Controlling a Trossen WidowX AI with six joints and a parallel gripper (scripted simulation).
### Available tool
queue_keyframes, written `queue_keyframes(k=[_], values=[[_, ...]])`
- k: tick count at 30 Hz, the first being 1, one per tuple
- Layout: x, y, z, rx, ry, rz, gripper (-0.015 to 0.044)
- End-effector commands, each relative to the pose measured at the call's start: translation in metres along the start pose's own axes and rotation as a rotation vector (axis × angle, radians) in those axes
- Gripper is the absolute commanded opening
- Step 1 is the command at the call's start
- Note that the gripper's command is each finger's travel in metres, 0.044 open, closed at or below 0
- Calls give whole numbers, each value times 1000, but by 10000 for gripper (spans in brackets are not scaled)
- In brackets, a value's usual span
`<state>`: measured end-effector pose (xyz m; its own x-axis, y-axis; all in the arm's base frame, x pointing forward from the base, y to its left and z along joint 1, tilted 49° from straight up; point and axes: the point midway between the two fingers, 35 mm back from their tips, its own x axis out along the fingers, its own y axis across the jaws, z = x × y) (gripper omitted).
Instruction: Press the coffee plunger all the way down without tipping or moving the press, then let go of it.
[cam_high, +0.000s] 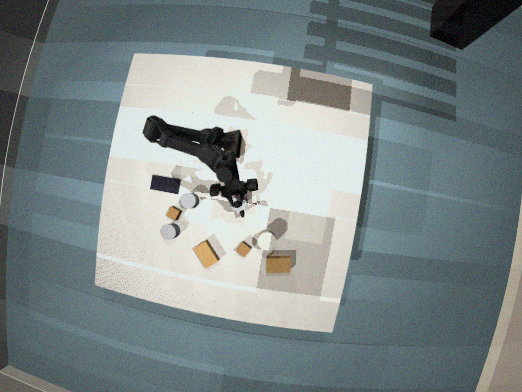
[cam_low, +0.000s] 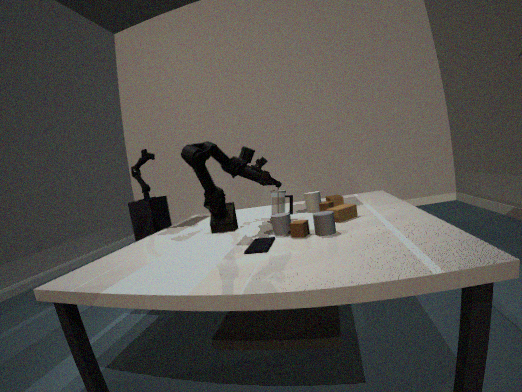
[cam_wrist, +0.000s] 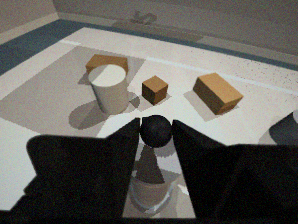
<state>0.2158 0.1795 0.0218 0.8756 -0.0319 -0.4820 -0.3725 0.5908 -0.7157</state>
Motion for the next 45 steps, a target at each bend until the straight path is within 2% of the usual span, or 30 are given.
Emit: queue_keyframes(k=[1, 19, 31, 38, 45], values=[[2, 0, -4, -18, 15, -4, 116], [1, 1, 0, -6, 0, 0, 116], [1, 1, 0, -6, 0, 0, 431], [-8, 4, 11, -5, 8, 4, 440], [-57, -3, 50, -15, 18, -5, 440]])
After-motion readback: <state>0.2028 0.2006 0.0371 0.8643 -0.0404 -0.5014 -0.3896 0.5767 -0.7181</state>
